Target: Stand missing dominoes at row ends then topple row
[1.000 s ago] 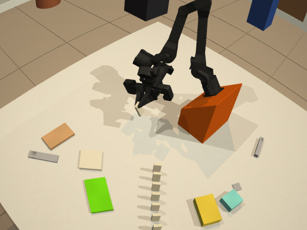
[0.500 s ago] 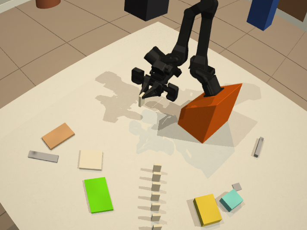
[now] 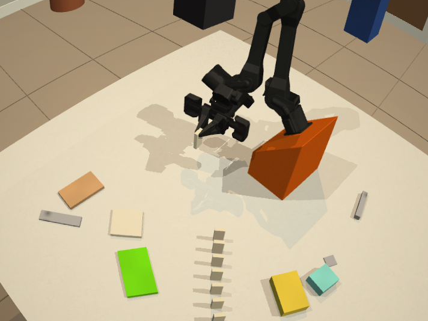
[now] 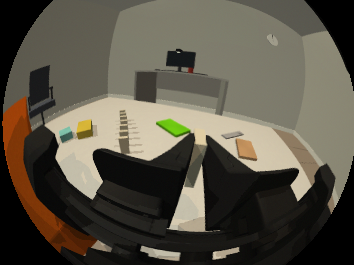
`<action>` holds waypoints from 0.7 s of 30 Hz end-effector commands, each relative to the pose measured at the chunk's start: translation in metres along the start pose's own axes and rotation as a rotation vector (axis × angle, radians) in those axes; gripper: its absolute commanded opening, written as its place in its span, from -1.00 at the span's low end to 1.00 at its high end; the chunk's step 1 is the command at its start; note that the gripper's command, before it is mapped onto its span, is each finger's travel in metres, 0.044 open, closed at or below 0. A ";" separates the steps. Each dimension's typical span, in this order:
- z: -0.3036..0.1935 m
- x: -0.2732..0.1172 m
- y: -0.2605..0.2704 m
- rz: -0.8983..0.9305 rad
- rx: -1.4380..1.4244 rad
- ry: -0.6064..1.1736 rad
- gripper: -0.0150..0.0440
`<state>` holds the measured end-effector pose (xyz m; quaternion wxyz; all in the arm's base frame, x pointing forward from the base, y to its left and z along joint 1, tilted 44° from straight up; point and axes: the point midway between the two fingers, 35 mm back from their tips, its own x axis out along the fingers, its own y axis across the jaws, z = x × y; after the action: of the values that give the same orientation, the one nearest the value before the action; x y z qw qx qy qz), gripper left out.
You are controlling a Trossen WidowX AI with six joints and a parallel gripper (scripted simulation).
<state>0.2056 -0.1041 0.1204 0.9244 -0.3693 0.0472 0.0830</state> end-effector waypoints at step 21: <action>-0.026 0.003 -0.009 0.006 -0.007 -0.001 -0.40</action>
<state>0.2090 -0.1240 0.1079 0.9244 -0.3686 0.0504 0.0844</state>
